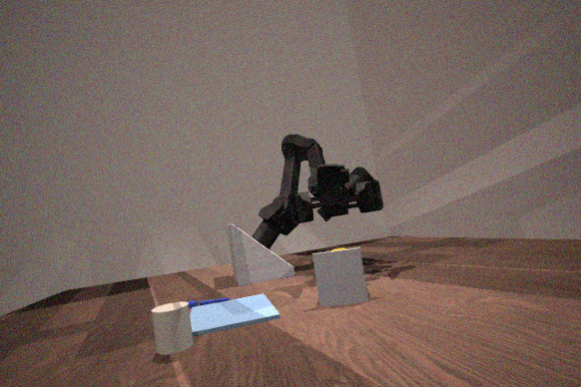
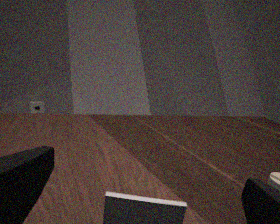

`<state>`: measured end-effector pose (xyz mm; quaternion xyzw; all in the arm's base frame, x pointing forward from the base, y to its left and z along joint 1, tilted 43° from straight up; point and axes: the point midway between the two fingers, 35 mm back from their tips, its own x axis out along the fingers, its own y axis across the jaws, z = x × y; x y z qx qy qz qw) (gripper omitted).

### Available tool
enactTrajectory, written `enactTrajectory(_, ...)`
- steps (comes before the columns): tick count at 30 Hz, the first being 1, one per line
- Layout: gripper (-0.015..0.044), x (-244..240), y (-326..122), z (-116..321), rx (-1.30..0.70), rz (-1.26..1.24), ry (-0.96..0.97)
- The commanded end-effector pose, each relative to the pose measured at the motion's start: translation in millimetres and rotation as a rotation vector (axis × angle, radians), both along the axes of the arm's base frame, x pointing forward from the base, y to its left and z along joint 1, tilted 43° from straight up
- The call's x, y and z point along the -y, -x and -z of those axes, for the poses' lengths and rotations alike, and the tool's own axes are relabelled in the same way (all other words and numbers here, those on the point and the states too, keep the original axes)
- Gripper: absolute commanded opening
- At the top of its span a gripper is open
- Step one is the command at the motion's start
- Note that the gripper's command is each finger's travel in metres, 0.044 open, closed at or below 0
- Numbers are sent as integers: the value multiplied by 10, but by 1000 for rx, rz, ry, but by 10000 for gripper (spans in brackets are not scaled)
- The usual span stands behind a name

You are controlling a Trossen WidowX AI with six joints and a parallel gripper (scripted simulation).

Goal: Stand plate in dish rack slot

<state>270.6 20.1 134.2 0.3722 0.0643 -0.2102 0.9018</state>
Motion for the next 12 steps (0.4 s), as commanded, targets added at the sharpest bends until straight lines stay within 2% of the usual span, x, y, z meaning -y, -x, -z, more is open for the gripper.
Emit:
enactTrajectory(1, 400, 87, 21, -99, 2, -10, 15)
enactTrajectory(4, 400, 98, 10, -87, -15, -13, 29)
enactTrajectory(12, 400, 241, -103, 66, -230, -55, 181)
